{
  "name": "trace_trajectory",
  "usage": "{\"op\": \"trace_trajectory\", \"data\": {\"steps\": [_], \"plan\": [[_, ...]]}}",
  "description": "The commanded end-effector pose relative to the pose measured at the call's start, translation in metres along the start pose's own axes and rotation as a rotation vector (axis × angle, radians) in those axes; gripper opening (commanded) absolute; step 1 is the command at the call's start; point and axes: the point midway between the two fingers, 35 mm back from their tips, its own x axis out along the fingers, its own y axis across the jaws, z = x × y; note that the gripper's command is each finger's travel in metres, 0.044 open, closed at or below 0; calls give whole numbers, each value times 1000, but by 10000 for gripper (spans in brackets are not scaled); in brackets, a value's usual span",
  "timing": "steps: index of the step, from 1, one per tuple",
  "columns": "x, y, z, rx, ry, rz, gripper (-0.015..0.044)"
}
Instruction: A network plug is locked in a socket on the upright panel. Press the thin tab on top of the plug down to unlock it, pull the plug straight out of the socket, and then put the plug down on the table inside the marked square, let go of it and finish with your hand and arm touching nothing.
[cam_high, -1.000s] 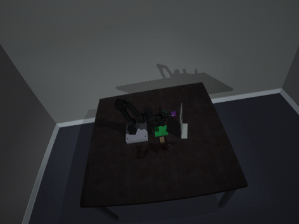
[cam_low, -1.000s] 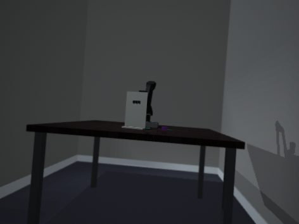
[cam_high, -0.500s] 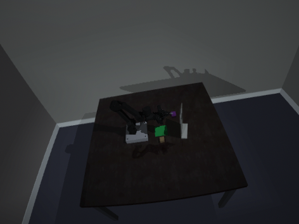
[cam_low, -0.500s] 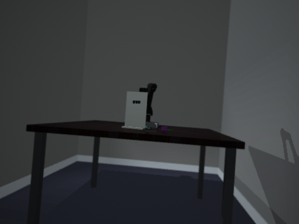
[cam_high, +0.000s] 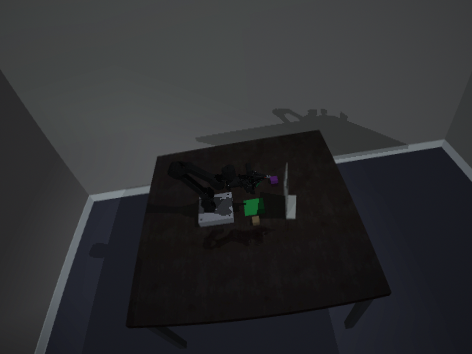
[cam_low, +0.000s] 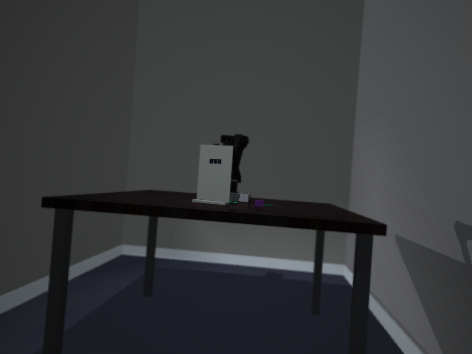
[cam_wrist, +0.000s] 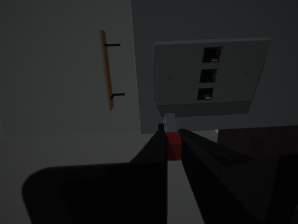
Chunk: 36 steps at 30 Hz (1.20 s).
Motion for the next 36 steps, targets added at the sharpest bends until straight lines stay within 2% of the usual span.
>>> {"op": "trace_trajectory", "data": {"steps": [1,17,36], "plan": [[1,-8,1,-38,9,-51,0],[4,-73,7,-269,140,-412,0],[-25,-130,4,-415,436,-739,0]]}}
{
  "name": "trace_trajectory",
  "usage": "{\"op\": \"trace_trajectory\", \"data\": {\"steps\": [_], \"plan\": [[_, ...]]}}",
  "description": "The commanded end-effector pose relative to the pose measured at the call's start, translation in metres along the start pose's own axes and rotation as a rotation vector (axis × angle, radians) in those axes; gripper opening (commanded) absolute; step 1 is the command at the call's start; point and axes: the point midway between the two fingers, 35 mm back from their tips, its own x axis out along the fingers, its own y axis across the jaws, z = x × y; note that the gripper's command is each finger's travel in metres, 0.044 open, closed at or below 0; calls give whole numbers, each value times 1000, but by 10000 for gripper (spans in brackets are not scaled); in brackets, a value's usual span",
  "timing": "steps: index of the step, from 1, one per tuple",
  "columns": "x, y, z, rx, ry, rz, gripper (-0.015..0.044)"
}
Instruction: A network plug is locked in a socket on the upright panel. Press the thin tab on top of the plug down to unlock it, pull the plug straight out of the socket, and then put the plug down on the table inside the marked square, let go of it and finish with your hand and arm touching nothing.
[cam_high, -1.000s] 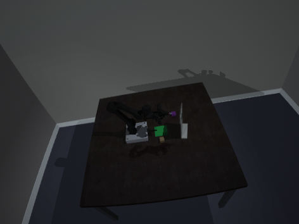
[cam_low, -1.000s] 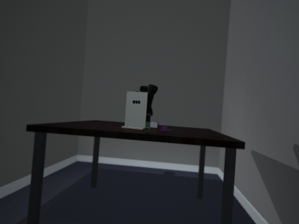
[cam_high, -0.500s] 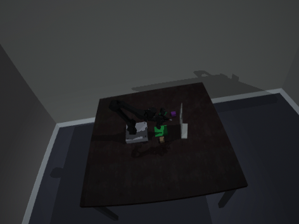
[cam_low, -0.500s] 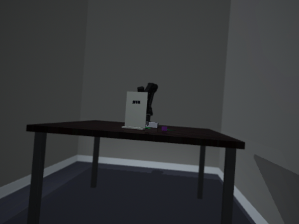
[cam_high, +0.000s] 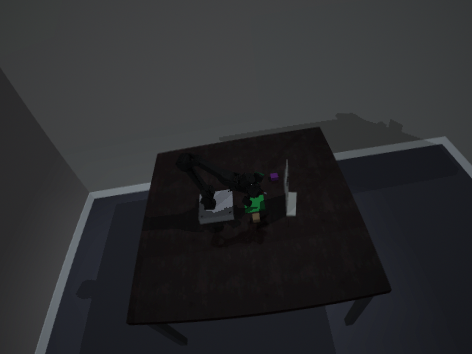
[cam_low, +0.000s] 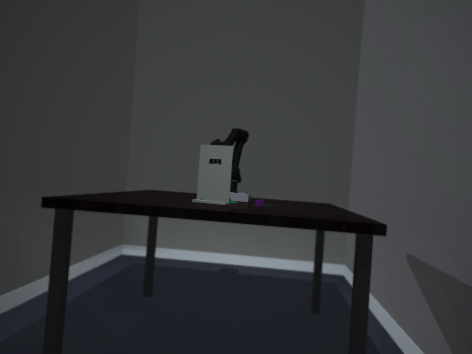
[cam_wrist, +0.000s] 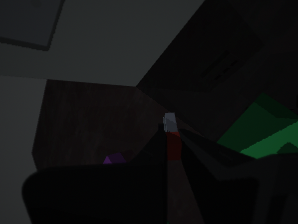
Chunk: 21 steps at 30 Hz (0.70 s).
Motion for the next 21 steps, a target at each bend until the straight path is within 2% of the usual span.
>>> {"op": "trace_trajectory", "data": {"steps": [1,17,21], "plan": [[1,-11,-8,-33,82,-47,0],[-11,-37,-40,-124,392,-136,0],[-12,-38,-41,-126,405,-136,0]]}}
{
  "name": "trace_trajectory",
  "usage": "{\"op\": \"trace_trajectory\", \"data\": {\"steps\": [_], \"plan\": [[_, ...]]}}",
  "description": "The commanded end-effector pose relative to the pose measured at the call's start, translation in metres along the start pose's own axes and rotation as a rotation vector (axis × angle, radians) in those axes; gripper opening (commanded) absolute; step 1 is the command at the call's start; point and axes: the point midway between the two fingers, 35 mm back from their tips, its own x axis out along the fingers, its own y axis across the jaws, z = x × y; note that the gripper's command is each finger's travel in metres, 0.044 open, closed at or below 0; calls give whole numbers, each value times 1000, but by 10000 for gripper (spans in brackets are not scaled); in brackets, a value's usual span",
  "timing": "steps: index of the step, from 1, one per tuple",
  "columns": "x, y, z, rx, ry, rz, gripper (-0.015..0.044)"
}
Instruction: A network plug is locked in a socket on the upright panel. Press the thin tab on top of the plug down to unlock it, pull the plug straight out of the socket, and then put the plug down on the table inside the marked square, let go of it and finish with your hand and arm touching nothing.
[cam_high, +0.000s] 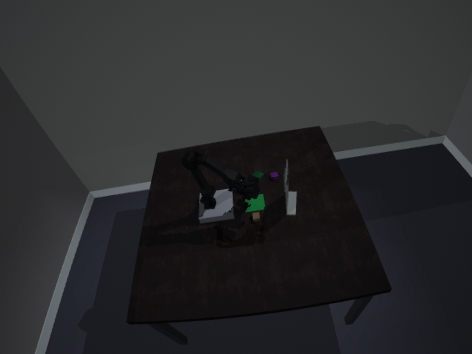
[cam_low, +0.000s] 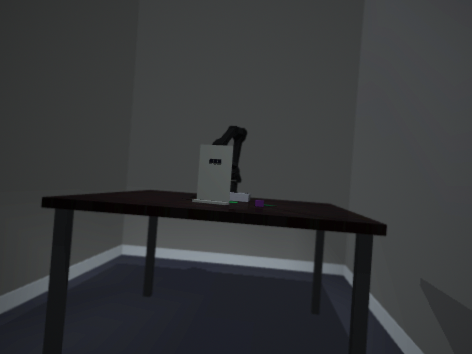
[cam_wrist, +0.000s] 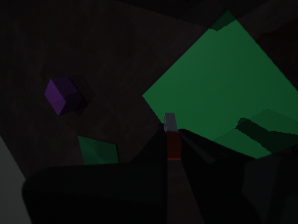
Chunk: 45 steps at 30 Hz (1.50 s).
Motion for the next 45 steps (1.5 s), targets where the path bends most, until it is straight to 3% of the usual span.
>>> {"op": "trace_trajectory", "data": {"steps": [1,45], "plan": [[0,-1,-3,-5,28,2,0],[50,-37,-4,-5,28,2,0]]}}
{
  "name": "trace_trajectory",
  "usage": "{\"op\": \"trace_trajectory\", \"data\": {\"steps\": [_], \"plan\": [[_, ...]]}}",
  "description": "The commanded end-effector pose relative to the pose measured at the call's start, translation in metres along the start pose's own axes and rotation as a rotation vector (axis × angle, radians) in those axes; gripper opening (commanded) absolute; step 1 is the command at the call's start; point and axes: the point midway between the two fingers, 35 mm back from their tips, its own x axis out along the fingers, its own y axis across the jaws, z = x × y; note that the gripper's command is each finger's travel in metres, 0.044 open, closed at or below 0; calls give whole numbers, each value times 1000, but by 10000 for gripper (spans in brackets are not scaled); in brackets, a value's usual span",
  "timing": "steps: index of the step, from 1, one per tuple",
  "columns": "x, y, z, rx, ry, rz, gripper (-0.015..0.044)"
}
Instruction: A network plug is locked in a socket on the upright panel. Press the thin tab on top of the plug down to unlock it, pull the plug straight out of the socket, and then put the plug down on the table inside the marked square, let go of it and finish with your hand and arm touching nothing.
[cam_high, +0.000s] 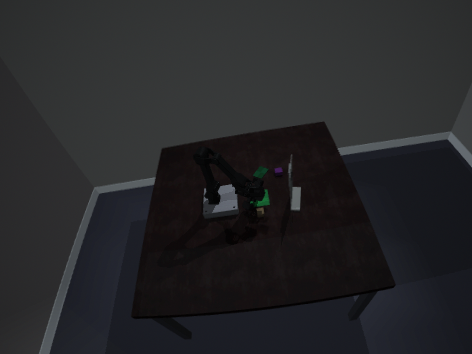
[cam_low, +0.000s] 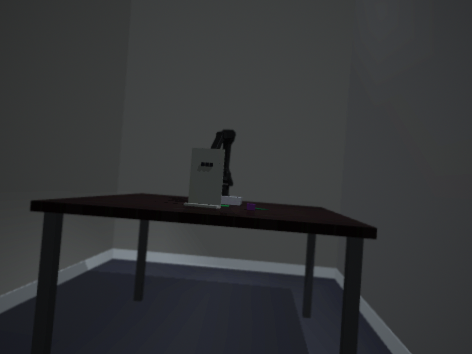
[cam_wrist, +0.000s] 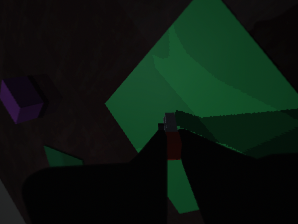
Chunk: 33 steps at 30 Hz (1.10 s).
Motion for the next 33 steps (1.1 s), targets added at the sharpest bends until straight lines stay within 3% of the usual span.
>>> {"op": "trace_trajectory", "data": {"steps": [1,15,21,33], "plan": [[2,-2,0,2,7,3,0],[2,-2,2,2,0,0,0],[2,-2,2,2,0,0,156],[-8,-2,2,2,2,-1,156]]}}
